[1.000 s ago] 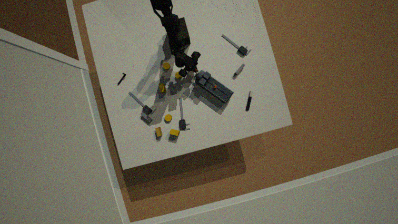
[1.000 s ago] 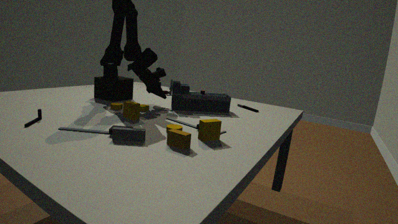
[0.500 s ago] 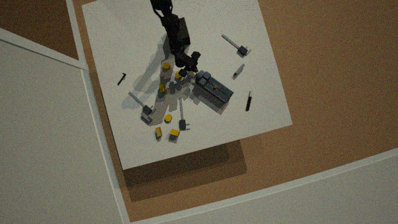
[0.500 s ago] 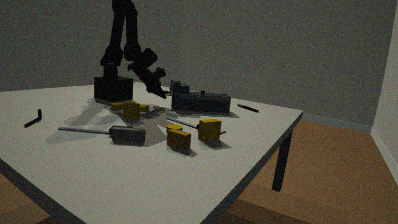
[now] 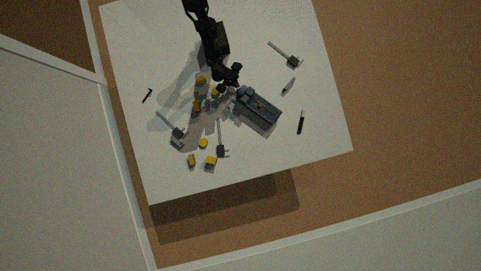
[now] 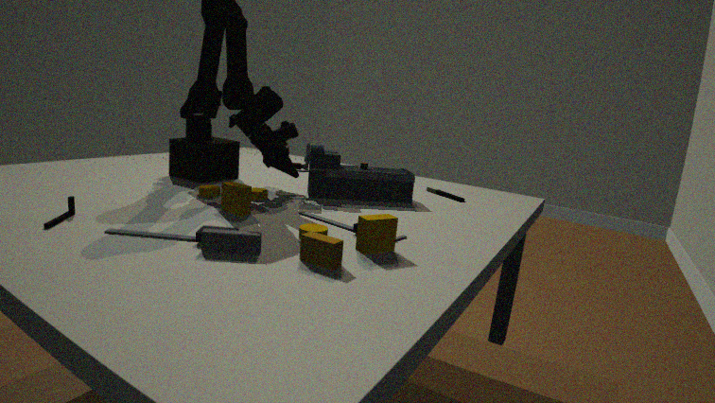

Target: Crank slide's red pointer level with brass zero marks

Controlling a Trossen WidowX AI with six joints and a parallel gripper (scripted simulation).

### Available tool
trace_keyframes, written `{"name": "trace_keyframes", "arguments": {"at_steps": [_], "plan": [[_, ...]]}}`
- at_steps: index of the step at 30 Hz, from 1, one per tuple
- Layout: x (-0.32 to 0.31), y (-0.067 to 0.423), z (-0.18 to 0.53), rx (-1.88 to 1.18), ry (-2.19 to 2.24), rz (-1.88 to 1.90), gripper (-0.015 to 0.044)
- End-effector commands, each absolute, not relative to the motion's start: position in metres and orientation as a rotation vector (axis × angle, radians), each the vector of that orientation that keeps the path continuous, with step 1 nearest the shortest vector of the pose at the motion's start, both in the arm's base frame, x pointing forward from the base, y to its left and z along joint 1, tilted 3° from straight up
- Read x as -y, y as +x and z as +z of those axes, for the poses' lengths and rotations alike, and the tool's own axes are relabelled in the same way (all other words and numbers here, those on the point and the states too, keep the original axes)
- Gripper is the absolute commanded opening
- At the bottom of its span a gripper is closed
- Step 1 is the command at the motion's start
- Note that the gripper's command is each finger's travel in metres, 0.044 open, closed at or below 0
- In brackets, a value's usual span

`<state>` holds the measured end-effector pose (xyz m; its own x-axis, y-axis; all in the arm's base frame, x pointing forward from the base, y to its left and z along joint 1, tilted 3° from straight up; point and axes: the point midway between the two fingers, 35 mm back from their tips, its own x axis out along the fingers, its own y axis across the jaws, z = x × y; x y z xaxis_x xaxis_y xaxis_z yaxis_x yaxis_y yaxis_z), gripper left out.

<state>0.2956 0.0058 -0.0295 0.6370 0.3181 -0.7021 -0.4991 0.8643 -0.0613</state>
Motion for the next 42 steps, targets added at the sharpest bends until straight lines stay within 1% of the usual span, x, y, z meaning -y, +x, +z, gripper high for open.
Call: {"name": "trace_keyframes", "arguments": {"at_steps": [1,2,19,42], "plan": [[-0.006,0.296,-0.029,-0.746,-0.261,0.472,0.0],[-0.006,0.296,-0.029,-0.746,-0.261,0.472,0.0],[-0.006,0.296,-0.029,-0.746,-0.261,0.472,0.044],[-0.008,0.296,0.021,-0.745,-0.26,0.473,0.044]]}}
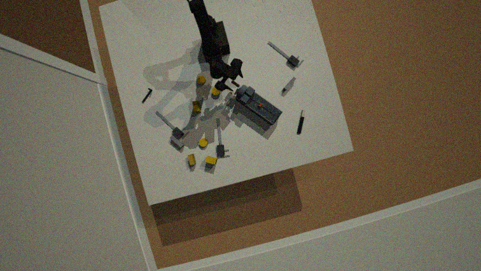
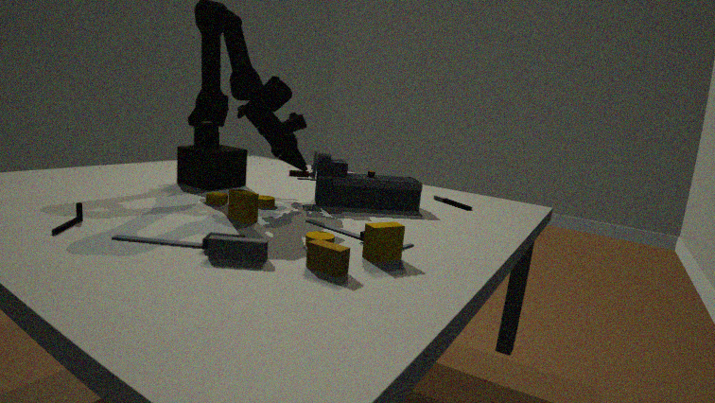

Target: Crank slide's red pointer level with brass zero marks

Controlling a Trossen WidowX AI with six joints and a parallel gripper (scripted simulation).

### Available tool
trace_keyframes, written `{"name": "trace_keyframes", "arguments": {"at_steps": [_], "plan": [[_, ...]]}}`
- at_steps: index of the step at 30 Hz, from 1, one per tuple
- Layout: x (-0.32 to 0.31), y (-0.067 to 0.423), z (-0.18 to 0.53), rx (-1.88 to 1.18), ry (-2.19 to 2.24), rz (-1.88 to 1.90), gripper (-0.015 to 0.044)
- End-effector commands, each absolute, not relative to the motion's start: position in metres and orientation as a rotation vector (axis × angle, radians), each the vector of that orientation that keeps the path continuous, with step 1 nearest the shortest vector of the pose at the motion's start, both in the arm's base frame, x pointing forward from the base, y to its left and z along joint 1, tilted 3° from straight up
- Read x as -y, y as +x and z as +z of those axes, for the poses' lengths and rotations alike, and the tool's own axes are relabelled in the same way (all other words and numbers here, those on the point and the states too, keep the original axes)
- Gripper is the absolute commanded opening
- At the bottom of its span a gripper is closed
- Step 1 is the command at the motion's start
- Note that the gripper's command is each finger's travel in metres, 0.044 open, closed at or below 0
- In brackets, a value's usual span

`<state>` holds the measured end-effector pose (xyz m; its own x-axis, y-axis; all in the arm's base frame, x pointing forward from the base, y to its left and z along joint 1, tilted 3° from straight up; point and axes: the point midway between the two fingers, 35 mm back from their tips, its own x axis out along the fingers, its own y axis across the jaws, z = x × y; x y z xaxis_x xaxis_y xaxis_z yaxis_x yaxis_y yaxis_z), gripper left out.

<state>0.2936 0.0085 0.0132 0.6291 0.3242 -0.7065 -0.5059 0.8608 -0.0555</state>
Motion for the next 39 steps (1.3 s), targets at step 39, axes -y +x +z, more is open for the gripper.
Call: {"name": "trace_keyframes", "arguments": {"at_steps": [39], "plan": [[-0.026,0.351,0.162,-0.71,-0.939,0.842,0.044]]}}
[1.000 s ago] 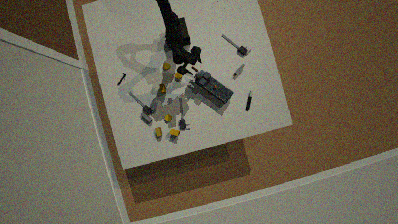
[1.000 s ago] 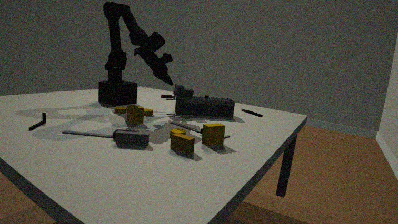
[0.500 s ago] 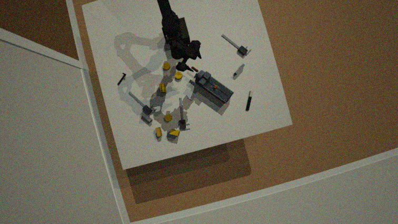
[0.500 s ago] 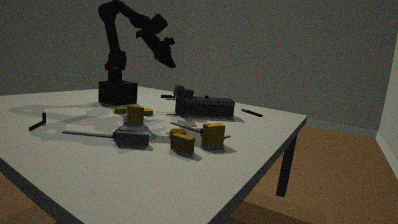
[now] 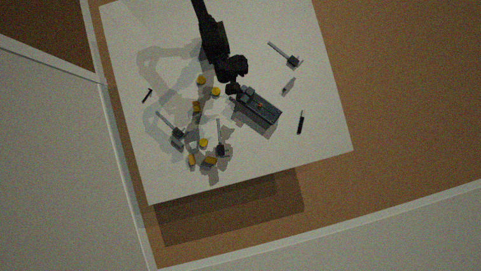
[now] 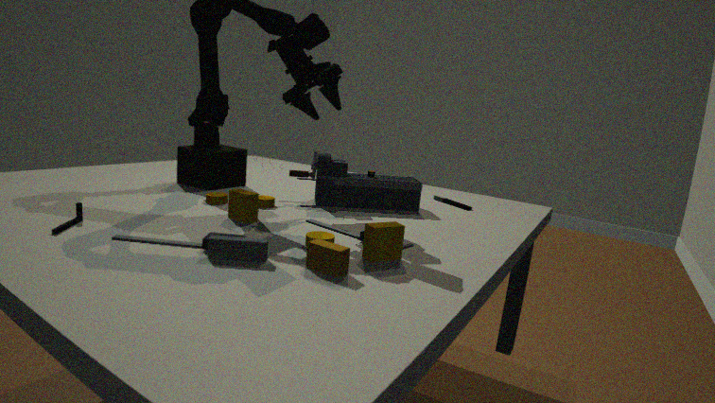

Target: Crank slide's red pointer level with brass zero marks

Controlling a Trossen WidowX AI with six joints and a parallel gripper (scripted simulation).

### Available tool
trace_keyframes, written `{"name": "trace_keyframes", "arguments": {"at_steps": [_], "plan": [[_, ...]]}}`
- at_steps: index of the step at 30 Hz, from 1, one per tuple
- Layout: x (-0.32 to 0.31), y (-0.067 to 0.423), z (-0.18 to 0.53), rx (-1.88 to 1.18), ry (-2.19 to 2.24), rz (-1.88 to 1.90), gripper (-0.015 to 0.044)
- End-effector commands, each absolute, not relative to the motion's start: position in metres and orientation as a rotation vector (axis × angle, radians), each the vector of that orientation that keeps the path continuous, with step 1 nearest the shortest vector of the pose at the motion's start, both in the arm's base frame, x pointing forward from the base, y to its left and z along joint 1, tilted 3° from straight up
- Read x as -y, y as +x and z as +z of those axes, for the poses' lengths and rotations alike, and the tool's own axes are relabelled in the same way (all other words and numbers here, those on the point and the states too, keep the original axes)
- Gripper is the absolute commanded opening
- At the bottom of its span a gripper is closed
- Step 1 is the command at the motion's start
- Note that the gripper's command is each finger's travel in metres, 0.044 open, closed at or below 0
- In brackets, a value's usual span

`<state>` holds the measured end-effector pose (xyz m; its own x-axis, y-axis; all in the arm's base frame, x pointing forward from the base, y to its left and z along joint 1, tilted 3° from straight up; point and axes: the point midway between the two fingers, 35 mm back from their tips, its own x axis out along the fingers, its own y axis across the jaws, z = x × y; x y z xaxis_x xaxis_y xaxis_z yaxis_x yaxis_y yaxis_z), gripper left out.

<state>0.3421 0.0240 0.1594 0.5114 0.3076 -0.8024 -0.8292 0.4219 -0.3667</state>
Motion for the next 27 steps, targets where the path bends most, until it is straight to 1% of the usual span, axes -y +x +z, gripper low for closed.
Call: {"name": "trace_keyframes", "arguments": {"at_steps": [1,15,27], "plan": [[-0.027,0.353,0.163,-0.704,-0.971,0.862,0.044],[-0.043,0.392,0.172,-0.591,-1.416,1.159,0.044],[-0.061,0.42,0.172,-0.421,-1.773,1.443,0.044]]}}
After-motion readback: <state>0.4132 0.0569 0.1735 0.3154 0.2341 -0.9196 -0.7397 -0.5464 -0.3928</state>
